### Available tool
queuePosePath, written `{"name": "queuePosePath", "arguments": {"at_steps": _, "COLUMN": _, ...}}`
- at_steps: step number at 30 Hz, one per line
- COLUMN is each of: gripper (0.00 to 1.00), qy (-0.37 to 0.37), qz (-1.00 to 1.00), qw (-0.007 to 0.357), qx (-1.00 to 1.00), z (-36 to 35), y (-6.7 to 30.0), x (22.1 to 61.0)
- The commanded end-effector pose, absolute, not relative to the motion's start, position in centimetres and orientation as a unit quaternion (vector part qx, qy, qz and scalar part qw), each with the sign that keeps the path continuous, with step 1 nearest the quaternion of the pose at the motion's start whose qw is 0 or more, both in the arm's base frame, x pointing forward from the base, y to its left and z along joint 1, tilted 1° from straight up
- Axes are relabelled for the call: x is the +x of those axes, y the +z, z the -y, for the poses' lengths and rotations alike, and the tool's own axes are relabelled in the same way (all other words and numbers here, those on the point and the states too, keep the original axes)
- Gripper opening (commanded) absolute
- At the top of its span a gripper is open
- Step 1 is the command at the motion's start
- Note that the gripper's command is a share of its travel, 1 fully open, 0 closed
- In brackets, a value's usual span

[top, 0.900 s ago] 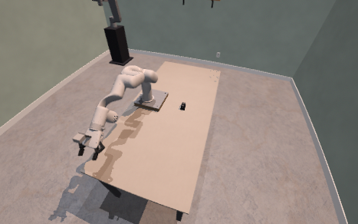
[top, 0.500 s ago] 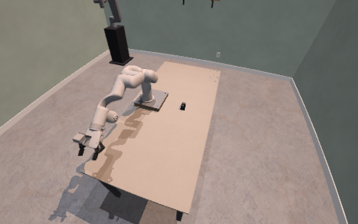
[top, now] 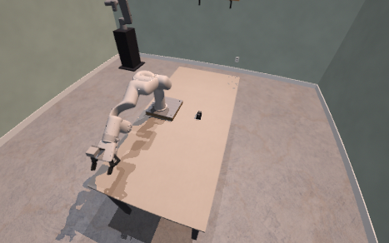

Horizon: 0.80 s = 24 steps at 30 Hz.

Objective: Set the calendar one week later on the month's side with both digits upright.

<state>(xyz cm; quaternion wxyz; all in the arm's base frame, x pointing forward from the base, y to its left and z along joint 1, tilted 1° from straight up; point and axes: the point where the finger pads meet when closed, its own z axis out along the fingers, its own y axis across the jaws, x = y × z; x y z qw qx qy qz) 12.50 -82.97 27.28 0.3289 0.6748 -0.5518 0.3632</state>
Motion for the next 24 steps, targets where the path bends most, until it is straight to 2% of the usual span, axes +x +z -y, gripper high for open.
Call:
{"name": "queuePosePath", "arguments": {"at_steps": 1, "gripper": 1.0, "qy": 0.348, "qz": 0.502, "qw": 0.314, "qx": 0.727, "z": 80.2, "y": 27.0, "x": 18.9}}
{"name": "queuePosePath", "arguments": {"at_steps": 4, "gripper": 1.0, "qy": 0.348, "qz": 0.502, "qw": 0.314, "qx": 0.727, "z": 80.2, "y": 27.0, "x": 18.9}}
{"name": "queuePosePath", "arguments": {"at_steps": 5, "gripper": 1.0, "qy": 0.339, "qz": 0.474, "qw": 0.306, "qx": 0.753, "z": 78.6, "y": 26.6, "x": 22.2}}
{"name": "queuePosePath", "arguments": {"at_steps": 8, "gripper": 1.0, "qy": 0.339, "qz": 0.474, "qw": 0.306, "qx": 0.753, "z": 78.6, "y": 26.6, "x": 22.2}}
{"name": "queuePosePath", "arguments": {"at_steps": 9, "gripper": 1.0, "qy": 0.328, "qz": 0.439, "qw": 0.296, "qx": 0.782, "z": 76.6, "y": 26.2, "x": 25.4}}
{"name": "queuePosePath", "arguments": {"at_steps": 13, "gripper": 1.0, "qy": 0.328, "qz": 0.439, "qw": 0.296, "qx": 0.782, "z": 76.4, "y": 26.2, "x": 25.7}}
{"name": "queuePosePath", "arguments": {"at_steps": 14, "gripper": 1.0, "qy": 0.316, "qz": 0.399, "qw": 0.285, "qx": 0.813, "z": 74.1, "y": 25.7, "x": 29.1}}
{"name": "queuePosePath", "arguments": {"at_steps": 18, "gripper": 1.0, "qy": 0.315, "qz": 0.398, "qw": 0.285, "qx": 0.813, "z": 73.8, "y": 25.7, "x": 29.6}}
{"name": "queuePosePath", "arguments": {"at_steps": 19, "gripper": 1.0, "qy": 0.304, "qz": 0.358, "qw": 0.274, "qx": 0.839, "z": 71.3, "y": 25.2, "x": 32.6}}
{"name": "queuePosePath", "arguments": {"at_steps": 20, "gripper": 1.0, "qy": 0.302, "qz": 0.35, "qw": 0.272, "qx": 0.844, "z": 70.8, "y": 25.1, "x": 33.3}}
{"name": "queuePosePath", "arguments": {"at_steps": 24, "gripper": 1.0, "qy": 0.302, "qz": 0.35, "qw": 0.272, "qx": 0.844, "z": 70.5, "y": 25.1, "x": 33.5}}
